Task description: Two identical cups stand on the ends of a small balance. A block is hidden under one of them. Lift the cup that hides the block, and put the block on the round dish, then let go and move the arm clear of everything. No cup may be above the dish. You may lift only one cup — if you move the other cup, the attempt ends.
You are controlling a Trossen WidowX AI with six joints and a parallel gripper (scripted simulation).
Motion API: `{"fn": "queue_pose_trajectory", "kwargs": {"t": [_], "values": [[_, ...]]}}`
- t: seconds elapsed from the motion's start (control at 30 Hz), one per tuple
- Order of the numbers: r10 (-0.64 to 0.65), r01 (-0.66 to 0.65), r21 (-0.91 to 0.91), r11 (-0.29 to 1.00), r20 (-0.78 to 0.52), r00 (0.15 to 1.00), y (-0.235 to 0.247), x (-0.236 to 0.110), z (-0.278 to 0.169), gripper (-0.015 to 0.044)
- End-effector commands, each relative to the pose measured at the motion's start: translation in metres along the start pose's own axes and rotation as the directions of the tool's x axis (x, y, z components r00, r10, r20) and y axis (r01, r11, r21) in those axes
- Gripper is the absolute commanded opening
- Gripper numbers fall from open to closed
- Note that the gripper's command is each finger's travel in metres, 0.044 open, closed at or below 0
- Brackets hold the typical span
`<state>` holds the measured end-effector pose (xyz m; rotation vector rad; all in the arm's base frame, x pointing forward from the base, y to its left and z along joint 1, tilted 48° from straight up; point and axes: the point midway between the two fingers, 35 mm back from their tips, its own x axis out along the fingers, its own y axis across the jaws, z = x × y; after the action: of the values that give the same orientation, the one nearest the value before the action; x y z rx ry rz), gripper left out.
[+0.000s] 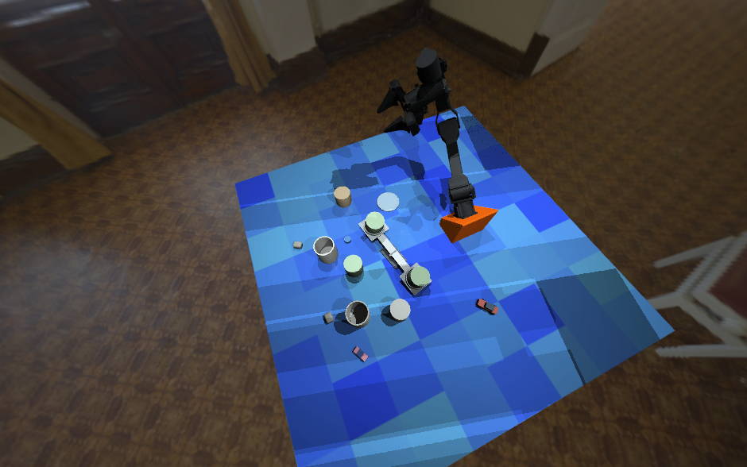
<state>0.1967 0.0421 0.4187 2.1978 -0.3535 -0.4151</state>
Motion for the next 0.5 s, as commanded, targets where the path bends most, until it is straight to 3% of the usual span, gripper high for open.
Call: {"fn": "queue_pose_trajectory", "kwargs": {"t": [0.0,0.13,0.47], "values": [[-0.003,0.003,-0.001,1.0,0.0,1.0,-0.001,0.0,0.0,0.0426],[-0.051,0.051,-0.021,0.998,0.003,0.999,-0.013,0.003,0.0,0.044],[-0.1,0.099,-0.35,0.932,0.014,0.995,-0.046,0.007,0.0,0.044]]}}
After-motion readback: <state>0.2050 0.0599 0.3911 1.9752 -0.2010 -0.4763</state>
